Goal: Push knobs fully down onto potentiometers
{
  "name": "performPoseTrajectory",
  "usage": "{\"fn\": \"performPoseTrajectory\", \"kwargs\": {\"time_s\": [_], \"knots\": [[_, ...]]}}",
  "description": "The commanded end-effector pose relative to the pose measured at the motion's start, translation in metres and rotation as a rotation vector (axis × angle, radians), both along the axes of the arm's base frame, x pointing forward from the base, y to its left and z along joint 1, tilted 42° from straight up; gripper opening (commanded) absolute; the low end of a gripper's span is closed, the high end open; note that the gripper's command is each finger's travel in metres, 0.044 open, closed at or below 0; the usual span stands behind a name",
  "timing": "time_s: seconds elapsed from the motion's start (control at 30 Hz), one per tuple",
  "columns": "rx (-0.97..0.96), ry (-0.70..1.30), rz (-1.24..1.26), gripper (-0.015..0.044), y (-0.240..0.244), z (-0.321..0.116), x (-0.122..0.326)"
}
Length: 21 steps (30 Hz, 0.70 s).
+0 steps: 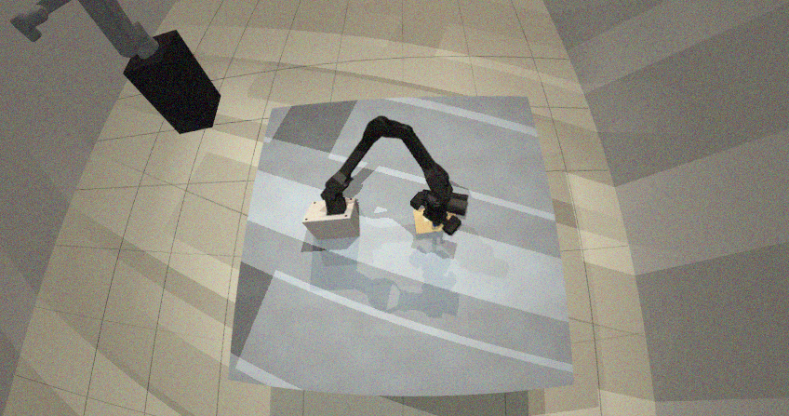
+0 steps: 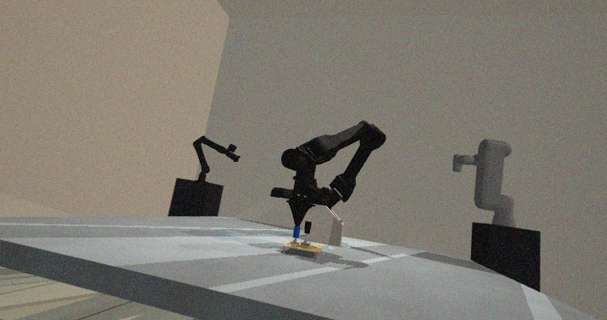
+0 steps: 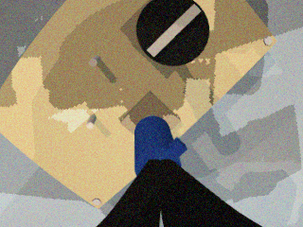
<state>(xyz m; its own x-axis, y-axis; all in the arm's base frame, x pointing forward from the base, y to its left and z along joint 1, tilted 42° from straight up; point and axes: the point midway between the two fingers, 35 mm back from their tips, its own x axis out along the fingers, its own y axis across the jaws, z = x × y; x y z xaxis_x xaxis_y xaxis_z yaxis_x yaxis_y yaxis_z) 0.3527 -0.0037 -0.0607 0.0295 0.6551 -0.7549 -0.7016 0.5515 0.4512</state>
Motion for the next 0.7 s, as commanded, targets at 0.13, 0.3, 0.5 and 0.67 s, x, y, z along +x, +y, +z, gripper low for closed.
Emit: {"fn": "performPoseTrajectory", "kwargs": {"time_s": [0.13, 0.3, 0.5, 0.67], "knots": [[0.002, -0.005, 0.015, 0.0, 0.0078, -0.0054, 0.0019], [0.002, -0.005, 0.015, 0.0, 0.0089, -0.0067, 0.0019], [0.002, -0.005, 0.015, 0.0, 0.0089, -0.0067, 0.0019], [0.002, -0.005, 0.015, 0.0, 0.0093, -0.0071, 0.0019]]}}
